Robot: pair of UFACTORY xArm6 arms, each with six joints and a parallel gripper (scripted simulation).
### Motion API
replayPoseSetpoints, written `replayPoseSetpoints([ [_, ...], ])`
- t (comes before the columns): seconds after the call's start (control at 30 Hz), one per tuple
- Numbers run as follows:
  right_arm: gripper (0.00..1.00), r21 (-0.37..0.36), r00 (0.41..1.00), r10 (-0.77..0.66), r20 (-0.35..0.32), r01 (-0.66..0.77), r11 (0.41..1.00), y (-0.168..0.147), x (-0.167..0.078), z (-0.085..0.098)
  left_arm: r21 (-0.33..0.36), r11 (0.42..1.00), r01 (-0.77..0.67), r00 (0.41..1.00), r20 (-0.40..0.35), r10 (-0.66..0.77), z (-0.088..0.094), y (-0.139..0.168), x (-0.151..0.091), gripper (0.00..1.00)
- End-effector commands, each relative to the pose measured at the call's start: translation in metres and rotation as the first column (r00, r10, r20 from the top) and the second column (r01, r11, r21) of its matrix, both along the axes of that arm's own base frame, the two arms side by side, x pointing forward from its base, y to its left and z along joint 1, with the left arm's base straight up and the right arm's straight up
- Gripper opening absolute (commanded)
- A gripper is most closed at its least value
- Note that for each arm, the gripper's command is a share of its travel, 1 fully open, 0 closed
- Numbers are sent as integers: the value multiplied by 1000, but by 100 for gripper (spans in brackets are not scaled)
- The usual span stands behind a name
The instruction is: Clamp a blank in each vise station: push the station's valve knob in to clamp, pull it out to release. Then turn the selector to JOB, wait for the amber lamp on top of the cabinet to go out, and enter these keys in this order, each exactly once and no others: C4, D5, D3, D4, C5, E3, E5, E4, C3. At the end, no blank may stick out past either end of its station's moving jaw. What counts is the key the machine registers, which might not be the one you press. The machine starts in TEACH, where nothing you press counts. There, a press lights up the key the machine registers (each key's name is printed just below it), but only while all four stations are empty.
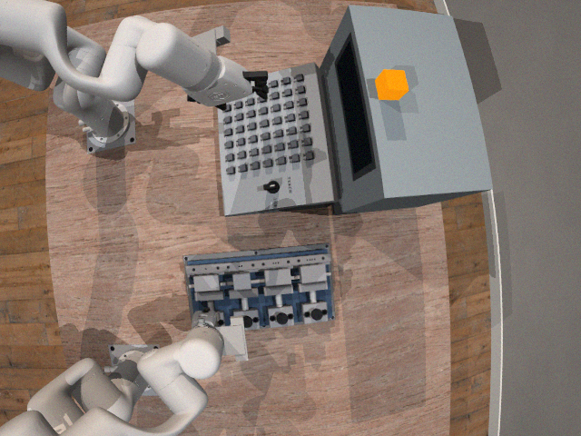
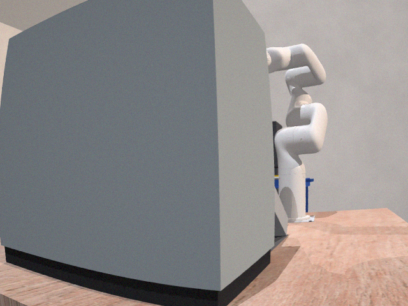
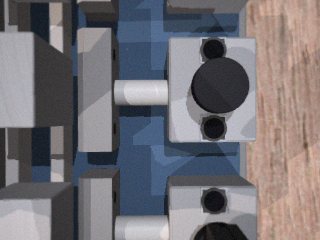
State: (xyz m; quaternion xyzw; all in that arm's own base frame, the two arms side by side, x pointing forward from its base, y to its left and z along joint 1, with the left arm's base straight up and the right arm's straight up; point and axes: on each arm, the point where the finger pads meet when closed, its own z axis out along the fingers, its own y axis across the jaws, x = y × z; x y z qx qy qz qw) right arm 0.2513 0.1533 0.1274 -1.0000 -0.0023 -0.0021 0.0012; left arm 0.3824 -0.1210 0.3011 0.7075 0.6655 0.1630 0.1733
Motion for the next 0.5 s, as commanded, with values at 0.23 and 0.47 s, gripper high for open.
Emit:
replayPoseSetpoints([
  [0.23,0,0,1000,0,-1,0,1000,0,0,-9,-2,1000,0,1000,5,0,2,0,1,100],
  [0.47,0,0,1000,0,-1,0,1000,0,0,-6,-2,1000,0,1000,5,0,2,0,1,100],
])
